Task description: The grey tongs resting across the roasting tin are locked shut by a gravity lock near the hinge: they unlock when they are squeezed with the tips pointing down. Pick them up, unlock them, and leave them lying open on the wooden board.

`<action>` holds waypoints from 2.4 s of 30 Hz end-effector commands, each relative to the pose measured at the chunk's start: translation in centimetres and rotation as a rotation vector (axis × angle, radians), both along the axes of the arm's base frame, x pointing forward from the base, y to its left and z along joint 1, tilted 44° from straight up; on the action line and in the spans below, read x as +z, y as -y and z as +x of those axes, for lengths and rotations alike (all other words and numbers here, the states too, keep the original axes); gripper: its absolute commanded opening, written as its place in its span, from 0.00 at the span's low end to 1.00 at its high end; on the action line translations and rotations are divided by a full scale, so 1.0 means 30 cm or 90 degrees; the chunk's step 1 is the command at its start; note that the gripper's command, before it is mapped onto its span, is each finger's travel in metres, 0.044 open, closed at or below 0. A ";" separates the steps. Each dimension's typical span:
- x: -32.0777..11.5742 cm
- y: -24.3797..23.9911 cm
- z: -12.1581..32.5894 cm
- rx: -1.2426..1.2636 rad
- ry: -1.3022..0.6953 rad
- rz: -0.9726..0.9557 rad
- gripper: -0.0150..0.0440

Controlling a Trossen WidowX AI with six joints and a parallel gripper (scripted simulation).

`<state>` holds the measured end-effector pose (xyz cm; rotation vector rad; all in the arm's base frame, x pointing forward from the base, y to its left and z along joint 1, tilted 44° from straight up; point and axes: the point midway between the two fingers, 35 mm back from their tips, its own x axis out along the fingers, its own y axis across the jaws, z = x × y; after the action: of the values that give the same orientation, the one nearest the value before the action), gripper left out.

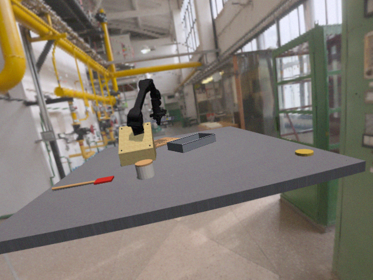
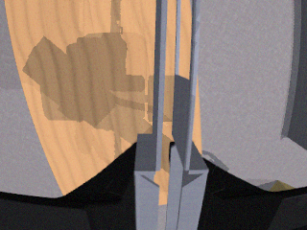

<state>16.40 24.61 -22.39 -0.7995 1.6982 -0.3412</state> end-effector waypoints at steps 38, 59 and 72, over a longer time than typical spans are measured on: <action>-0.170 -0.023 -0.151 0.324 0.180 0.131 0.00; -0.110 0.004 -0.195 0.471 0.386 0.256 0.00; -0.035 0.025 -0.216 0.519 0.479 0.321 0.00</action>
<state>9.94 23.77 -23.84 -0.7885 0.6379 0.3162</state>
